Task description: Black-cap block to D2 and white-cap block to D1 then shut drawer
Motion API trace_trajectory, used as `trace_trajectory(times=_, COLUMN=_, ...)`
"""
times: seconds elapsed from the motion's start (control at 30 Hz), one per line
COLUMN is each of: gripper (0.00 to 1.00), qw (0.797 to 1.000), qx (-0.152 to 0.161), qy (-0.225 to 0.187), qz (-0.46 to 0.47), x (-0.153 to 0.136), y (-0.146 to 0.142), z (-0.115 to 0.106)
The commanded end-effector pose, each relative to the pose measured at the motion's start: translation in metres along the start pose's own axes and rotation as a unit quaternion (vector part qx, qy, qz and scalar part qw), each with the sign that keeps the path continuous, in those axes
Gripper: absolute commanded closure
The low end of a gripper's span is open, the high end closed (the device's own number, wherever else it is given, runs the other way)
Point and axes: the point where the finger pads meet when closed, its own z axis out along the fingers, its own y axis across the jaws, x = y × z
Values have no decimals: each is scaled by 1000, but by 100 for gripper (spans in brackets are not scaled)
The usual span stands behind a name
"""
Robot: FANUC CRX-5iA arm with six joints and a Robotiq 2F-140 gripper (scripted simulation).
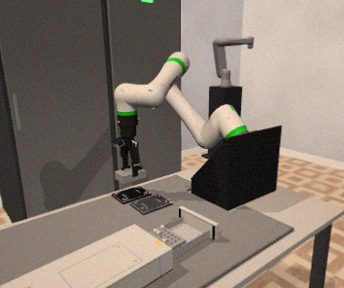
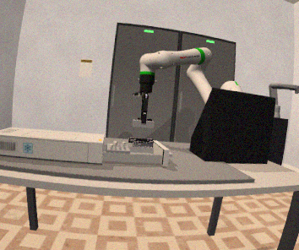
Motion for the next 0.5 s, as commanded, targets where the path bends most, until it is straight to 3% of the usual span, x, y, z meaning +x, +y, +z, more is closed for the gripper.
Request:
trace_trajectory(times=0.0, gripper=90, qw=1000, qx=0, qy=1, qz=0, x=1, y=0, z=8)
trace_trajectory(times=0.47, gripper=90, qw=1000, qx=0, qy=1, qz=0, x=1, y=0, z=35)
